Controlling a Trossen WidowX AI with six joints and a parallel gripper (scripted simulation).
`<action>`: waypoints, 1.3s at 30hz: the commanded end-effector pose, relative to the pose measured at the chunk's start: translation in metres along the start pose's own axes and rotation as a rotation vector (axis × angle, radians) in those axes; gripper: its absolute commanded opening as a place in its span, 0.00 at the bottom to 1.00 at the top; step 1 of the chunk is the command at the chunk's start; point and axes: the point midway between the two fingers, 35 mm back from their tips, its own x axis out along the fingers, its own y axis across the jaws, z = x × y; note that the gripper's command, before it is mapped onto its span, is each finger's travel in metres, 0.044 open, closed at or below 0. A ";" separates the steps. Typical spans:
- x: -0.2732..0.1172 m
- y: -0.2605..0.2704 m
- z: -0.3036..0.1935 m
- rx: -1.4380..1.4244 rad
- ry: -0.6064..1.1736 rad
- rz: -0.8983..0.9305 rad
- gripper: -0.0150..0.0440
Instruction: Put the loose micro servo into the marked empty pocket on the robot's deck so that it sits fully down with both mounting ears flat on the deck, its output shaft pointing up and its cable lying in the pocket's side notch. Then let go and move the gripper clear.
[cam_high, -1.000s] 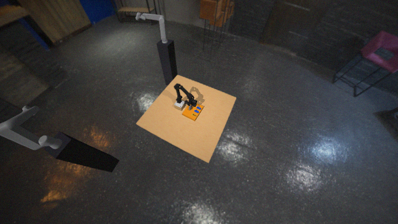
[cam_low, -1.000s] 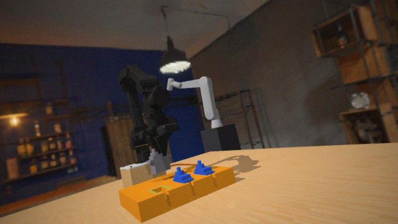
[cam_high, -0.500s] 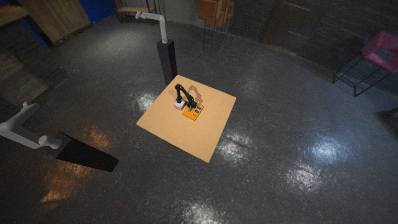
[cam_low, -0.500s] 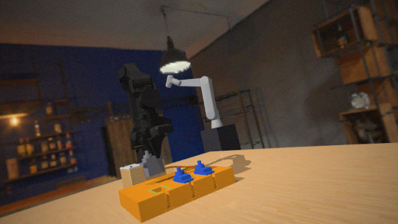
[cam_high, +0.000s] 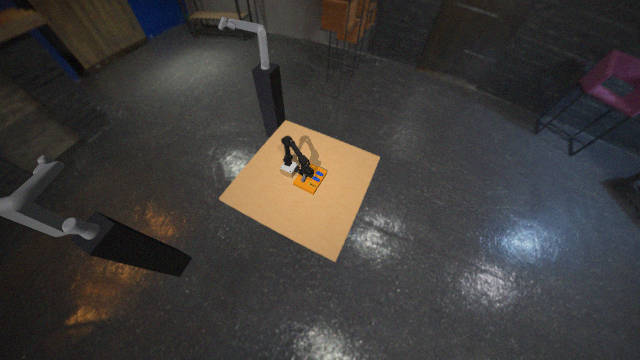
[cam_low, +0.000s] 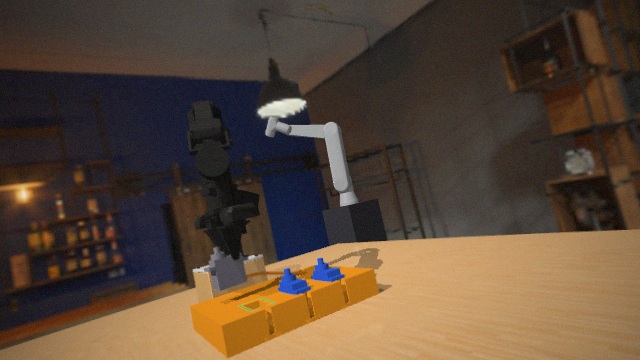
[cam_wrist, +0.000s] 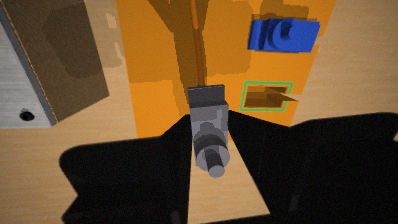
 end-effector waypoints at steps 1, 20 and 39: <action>-0.001 -0.001 -0.003 0.089 0.004 -0.003 0.25; -0.001 -0.001 -0.003 0.743 0.003 -0.004 0.25; -0.001 -0.001 -0.003 1.397 0.002 -0.005 0.25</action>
